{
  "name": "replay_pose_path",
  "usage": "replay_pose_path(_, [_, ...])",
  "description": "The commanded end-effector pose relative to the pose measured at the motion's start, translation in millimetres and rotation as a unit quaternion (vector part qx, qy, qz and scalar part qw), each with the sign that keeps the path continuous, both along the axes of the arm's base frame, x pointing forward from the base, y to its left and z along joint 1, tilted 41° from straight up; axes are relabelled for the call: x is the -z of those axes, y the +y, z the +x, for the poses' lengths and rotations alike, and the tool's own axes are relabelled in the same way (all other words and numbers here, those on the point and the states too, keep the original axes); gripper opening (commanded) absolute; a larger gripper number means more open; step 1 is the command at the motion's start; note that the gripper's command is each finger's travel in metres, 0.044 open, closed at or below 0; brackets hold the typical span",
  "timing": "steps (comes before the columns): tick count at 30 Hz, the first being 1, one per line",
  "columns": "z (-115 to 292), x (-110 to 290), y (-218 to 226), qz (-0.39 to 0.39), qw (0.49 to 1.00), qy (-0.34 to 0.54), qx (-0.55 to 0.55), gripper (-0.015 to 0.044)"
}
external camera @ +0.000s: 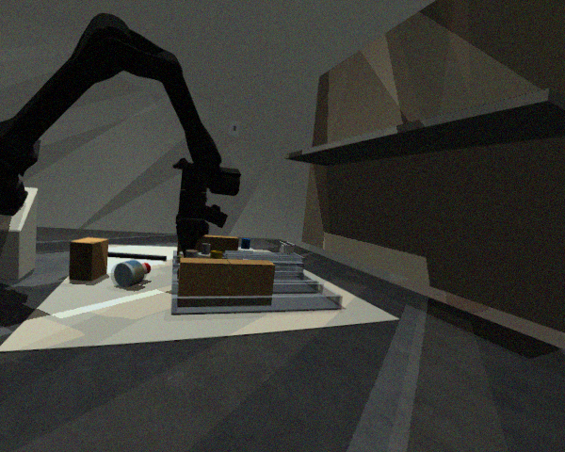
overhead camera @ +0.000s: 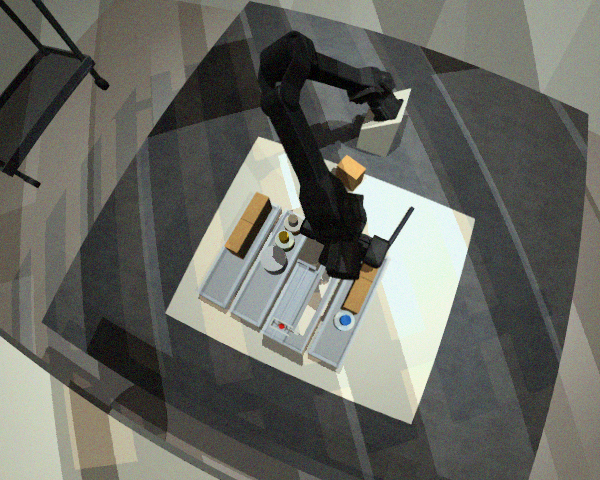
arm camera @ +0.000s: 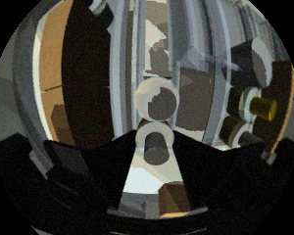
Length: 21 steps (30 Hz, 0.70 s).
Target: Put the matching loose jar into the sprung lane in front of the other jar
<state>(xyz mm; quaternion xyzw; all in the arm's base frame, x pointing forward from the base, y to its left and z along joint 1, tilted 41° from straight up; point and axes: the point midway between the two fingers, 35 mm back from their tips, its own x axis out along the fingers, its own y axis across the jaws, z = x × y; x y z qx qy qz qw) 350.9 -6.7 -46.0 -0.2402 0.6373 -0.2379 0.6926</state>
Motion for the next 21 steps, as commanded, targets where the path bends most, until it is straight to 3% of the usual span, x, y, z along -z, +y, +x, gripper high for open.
replay_pose_path(1, [2.0,-1.3,-2.2,-0.004,1.000,-0.007,0.001,0.0000])
replay_pose_path(21, [-1.4,-1.0,-2.2,-0.004,1.000,-0.007,0.001,0.0000])
